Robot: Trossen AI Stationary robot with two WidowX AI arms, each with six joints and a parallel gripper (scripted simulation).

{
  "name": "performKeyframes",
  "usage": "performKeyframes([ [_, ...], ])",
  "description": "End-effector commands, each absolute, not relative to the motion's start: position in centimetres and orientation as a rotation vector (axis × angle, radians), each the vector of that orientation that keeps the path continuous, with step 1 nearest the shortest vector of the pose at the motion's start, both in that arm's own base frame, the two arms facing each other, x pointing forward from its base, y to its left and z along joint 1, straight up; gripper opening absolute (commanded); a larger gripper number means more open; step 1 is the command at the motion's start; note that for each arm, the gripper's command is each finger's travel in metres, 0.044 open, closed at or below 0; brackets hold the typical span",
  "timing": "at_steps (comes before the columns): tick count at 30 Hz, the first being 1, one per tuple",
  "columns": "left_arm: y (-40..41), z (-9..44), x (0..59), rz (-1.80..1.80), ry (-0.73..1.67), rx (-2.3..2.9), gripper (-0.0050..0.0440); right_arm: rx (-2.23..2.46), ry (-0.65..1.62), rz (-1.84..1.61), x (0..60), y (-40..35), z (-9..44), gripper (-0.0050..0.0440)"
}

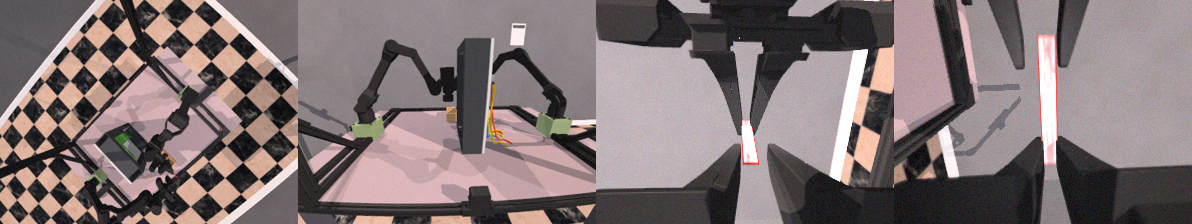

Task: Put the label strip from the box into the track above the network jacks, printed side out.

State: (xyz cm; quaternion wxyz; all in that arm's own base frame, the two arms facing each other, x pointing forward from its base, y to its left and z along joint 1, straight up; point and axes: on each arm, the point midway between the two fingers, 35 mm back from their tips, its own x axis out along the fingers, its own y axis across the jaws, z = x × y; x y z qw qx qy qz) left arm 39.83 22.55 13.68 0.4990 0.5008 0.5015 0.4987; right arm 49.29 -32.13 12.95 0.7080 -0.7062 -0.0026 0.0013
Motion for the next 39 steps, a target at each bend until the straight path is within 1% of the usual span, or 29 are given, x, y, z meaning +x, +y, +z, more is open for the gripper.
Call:
performKeyframes([
  [1, 22.6, 15.1, 39.8, 1.231, 1.186, 1.188, 0.0085, -1.596, -0.024, -0.019, 49.5, -32.3, 14.6, -0.0050],
  [35, 22.6, 15.1, 39.8, 1.231, 1.186, 1.188, 0.0085, -1.594, -0.020, -0.015, 49.7, -36.4, 14.4, -0.0050],
  [39, 21.6, 15.1, 39.8, 1.231, 1.186, 1.188, 0.0085, -1.599, -0.024, -0.020, 49.6, -36.1, 15.0, -0.0050],
])
